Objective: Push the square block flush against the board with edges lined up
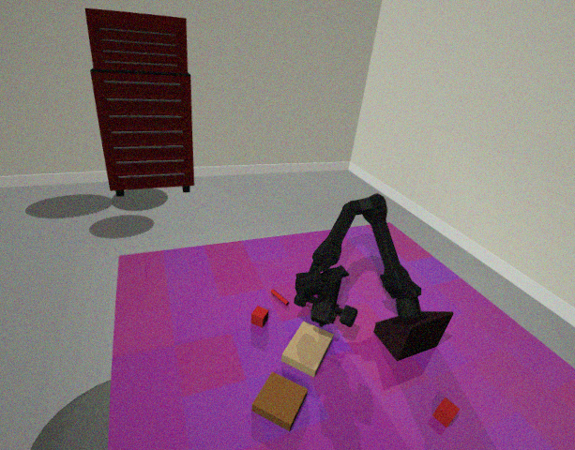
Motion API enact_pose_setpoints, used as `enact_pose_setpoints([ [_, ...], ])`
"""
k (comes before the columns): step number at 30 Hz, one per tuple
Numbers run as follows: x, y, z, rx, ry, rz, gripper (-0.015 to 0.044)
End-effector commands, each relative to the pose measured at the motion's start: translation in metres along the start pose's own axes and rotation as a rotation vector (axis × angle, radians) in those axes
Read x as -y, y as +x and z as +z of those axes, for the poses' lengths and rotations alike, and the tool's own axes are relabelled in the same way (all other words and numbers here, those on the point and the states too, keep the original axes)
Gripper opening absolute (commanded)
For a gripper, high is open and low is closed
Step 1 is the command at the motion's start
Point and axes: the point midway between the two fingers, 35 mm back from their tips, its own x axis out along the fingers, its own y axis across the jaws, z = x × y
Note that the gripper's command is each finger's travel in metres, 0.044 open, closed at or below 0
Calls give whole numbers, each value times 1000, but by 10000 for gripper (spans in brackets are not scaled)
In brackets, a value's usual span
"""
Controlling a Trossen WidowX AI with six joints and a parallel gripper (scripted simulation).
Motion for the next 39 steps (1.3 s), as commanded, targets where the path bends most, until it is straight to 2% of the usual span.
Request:
enact_pose_setpoints([
  [1, 1, 4, 1, 2, -4, -9, 0],
  [39, 3, 4, 59, 6, -2, -8, 0],
])
